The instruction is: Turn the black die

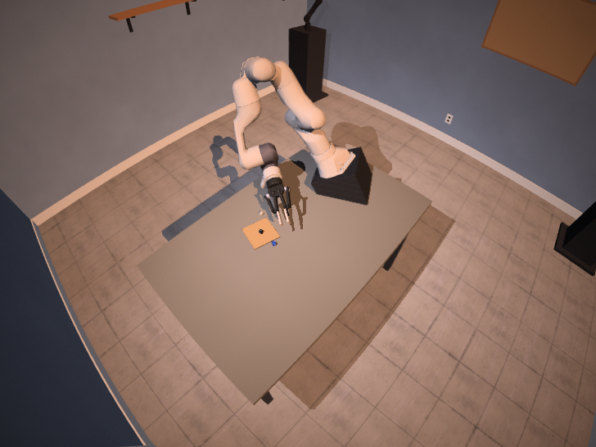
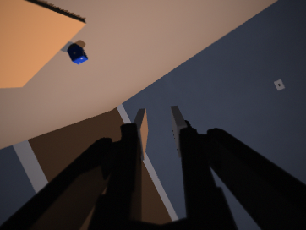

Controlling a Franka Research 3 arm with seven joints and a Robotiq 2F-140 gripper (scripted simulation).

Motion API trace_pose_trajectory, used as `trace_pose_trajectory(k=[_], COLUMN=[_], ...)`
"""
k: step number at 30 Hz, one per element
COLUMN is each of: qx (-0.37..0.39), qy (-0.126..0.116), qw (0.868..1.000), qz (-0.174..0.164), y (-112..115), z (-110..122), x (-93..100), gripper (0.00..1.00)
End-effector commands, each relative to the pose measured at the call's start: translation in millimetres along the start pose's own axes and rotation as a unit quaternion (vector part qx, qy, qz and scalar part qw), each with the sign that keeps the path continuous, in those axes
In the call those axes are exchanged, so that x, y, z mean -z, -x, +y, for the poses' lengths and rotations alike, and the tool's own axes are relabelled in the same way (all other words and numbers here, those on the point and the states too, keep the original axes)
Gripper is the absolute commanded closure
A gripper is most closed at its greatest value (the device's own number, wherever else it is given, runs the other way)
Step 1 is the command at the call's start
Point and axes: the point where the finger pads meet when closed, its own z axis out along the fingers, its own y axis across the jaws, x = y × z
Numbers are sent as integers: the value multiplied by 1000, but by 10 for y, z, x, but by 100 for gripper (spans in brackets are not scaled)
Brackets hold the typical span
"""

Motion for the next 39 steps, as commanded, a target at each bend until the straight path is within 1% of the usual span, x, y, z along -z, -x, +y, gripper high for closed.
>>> trace_pose_trajectory(k=[1,3,4,5,7,14,15,16,18,20,22,23,30,35,37,38,39], qx=[-78,-78,-87,-93,-100,-124,-124,-130,-136,-136,-147,-150,-167,-177,-177,-182,-184], qy=[36,36,53,65,80,128,130,141,153,153,175,180,212,229,229,236,239], qw=[996,996,995,993,991,982,982,979,976,976,968,966,951,939,939,932,928], qz=[12,12,18,22,29,59,59,68,79,79,101,107,152,188,188,208,218], y=[14,14,24,29,33,32,32,28,21,21,4,-2,-51,-95,-95,-120,-133], z=[143,143,211,258,319,512,516,561,611,611,698,720,847,916,916,944,956], x=[-27,-27,-39,-46,-52,-56,-55,-52,-46,-46,-29,-24,25,70,70,97,111], gripper=[81,81,81,81,81,81,81,81,81,81,81,81,81,81,81,81,81])
